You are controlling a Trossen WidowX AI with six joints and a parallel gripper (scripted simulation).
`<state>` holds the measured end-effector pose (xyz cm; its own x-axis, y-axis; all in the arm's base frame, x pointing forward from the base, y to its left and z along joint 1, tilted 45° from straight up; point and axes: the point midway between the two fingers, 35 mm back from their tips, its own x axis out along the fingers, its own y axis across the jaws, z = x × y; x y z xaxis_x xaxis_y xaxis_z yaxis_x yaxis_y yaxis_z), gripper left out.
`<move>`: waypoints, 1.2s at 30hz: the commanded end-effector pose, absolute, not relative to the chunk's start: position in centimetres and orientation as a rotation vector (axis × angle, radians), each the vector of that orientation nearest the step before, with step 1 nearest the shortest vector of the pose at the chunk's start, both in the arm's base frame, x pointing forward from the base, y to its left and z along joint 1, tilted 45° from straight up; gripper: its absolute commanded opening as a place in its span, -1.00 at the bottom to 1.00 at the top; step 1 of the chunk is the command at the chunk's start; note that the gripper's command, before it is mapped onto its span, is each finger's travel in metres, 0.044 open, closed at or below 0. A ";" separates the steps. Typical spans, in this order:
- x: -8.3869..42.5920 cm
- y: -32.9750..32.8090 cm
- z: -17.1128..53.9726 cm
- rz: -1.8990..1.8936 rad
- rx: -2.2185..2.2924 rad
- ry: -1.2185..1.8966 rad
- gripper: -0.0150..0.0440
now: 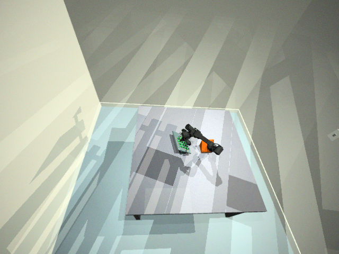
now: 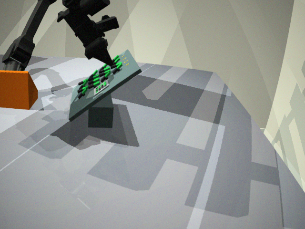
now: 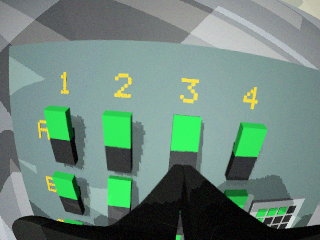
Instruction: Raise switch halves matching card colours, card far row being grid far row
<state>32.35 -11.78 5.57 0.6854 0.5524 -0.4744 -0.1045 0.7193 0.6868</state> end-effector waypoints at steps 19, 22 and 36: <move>32.5 -11.7 5.4 0.398 0.677 0.731 -0.49; 32.6 -11.6 5.4 0.398 0.677 0.731 -0.49; 32.7 -11.5 5.3 0.398 0.677 0.731 -0.49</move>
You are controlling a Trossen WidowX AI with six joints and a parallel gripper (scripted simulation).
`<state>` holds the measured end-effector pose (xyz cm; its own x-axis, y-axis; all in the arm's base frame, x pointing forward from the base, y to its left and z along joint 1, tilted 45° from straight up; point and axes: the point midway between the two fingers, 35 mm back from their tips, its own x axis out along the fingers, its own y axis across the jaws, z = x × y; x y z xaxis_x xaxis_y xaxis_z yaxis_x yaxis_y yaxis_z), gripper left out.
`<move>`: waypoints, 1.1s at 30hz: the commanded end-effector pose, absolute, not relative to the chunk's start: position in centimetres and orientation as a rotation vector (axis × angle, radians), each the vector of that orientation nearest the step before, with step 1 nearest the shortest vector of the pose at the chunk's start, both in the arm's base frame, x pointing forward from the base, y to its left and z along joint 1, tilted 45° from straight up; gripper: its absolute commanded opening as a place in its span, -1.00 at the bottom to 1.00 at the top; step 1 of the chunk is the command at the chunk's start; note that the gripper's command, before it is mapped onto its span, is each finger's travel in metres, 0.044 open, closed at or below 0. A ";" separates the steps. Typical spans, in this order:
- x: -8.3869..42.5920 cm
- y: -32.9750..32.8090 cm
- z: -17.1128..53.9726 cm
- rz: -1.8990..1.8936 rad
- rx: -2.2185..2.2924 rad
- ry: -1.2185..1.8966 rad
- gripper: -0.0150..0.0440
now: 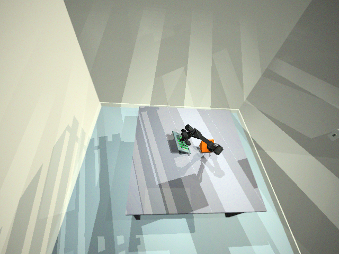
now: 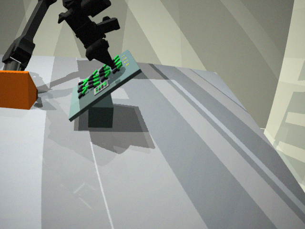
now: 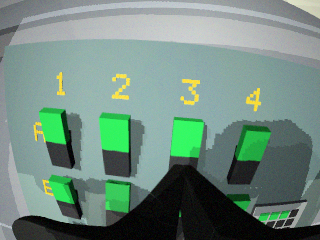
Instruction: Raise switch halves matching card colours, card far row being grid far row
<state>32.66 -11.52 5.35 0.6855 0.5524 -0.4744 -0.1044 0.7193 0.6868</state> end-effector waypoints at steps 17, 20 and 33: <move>28.5 -15.2 8.4 0.406 0.672 0.759 -0.49; 28.7 -15.7 8.2 0.406 0.672 0.759 -0.49; 32.6 -16.4 5.5 0.416 0.666 0.781 -0.49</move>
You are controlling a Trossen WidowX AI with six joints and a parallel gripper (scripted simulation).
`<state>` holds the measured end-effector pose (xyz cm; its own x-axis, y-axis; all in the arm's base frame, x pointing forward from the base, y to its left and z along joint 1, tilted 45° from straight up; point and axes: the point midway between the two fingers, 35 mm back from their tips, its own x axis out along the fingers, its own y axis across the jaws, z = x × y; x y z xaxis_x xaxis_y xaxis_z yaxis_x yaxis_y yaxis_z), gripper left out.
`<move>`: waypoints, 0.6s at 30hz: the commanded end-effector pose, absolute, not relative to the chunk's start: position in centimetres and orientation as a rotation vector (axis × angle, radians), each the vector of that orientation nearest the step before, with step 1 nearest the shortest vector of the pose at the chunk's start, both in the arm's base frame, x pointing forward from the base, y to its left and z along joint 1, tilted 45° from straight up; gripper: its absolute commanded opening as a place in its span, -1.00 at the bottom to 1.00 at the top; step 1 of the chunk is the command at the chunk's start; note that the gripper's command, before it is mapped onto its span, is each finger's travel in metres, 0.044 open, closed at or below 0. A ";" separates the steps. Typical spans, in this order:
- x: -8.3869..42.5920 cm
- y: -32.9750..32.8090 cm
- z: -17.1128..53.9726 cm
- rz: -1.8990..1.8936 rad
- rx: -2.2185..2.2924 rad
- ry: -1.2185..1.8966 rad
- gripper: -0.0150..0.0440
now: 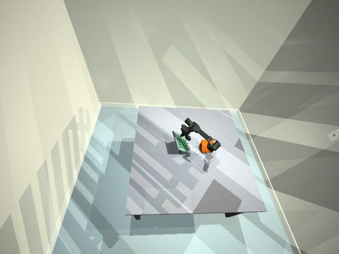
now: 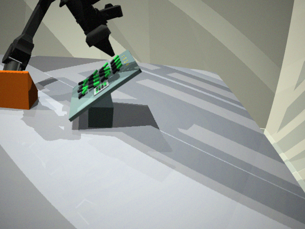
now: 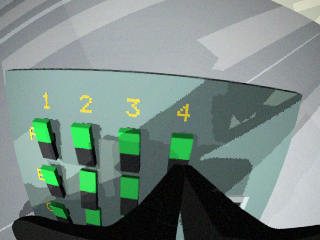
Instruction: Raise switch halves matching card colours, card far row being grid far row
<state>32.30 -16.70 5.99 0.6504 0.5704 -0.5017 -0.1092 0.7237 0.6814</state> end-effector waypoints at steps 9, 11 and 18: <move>33.4 -15.7 4.9 0.416 0.666 0.780 -0.49; 33.6 -15.6 4.8 0.416 0.666 0.780 -0.49; 34.2 -15.1 4.4 0.416 0.666 0.779 -0.49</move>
